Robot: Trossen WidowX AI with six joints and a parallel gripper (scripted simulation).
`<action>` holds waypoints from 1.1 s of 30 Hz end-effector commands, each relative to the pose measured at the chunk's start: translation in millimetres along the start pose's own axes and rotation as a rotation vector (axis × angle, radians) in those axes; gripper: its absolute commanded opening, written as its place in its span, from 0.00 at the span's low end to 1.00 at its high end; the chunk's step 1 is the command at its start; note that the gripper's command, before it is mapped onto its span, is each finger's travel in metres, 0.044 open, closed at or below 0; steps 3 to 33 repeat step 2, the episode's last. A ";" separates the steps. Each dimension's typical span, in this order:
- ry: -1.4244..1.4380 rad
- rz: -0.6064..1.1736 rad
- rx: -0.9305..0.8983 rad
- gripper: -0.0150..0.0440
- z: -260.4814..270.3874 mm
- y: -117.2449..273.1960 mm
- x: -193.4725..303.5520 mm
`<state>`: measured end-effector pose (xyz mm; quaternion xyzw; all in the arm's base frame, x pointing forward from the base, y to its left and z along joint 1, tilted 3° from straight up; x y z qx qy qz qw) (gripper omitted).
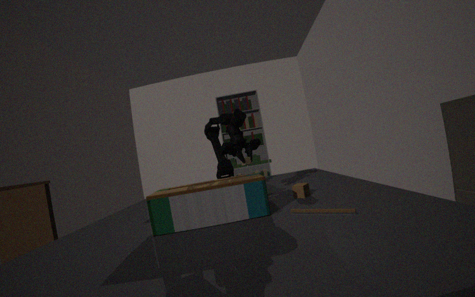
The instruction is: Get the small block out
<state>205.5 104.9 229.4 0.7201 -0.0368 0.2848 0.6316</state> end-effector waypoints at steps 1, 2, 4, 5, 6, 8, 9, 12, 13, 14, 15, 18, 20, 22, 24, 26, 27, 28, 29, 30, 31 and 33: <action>0.004 0.000 0.005 0.25 -0.2 0.5 0.1; 0.004 0.000 0.005 0.25 -0.2 0.5 0.1; 0.004 0.000 0.005 0.25 -0.2 0.5 0.1; 0.004 0.000 0.005 0.25 -0.2 0.5 0.1; 0.004 0.000 0.005 0.25 -0.2 0.5 0.1; 0.004 0.000 0.005 0.25 -0.2 0.5 0.1; 0.004 0.000 0.005 0.25 -0.2 0.5 0.1; 0.004 0.000 0.005 0.25 -0.2 0.5 0.1; 0.004 0.000 0.005 0.25 -0.2 0.5 0.1; 0.004 0.000 0.005 0.25 -0.2 0.5 0.1; 0.004 0.000 0.005 0.25 -0.2 0.5 0.1; 0.004 0.000 0.005 0.25 -0.2 0.5 0.1; 0.004 0.000 0.005 0.25 -0.2 0.5 0.1; 0.004 0.000 0.005 0.25 -0.2 0.5 0.1; 0.004 0.000 0.005 0.25 -0.2 0.5 0.1; 0.004 0.000 0.005 0.25 -0.2 0.5 0.1; 0.004 0.000 0.005 0.25 -0.2 0.5 0.1; 0.004 0.000 0.005 0.25 -0.2 0.5 0.1; 0.004 0.000 0.005 0.25 -0.2 0.5 0.1; 0.004 0.000 0.005 0.25 -0.2 0.5 0.1; 0.004 0.000 0.005 0.25 -0.2 0.5 0.1; 0.004 0.000 0.005 0.25 -0.2 0.5 0.1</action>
Point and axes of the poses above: the point midway between the two fingers, 35 mm back from their tips, its own y axis back along the fingers, its own z axis across the jaws, x = y × z, the point moved 8 cm from there along y, back along the fingers, and after that the axes turned 6 degrees about -y, right-handed, at the moved point
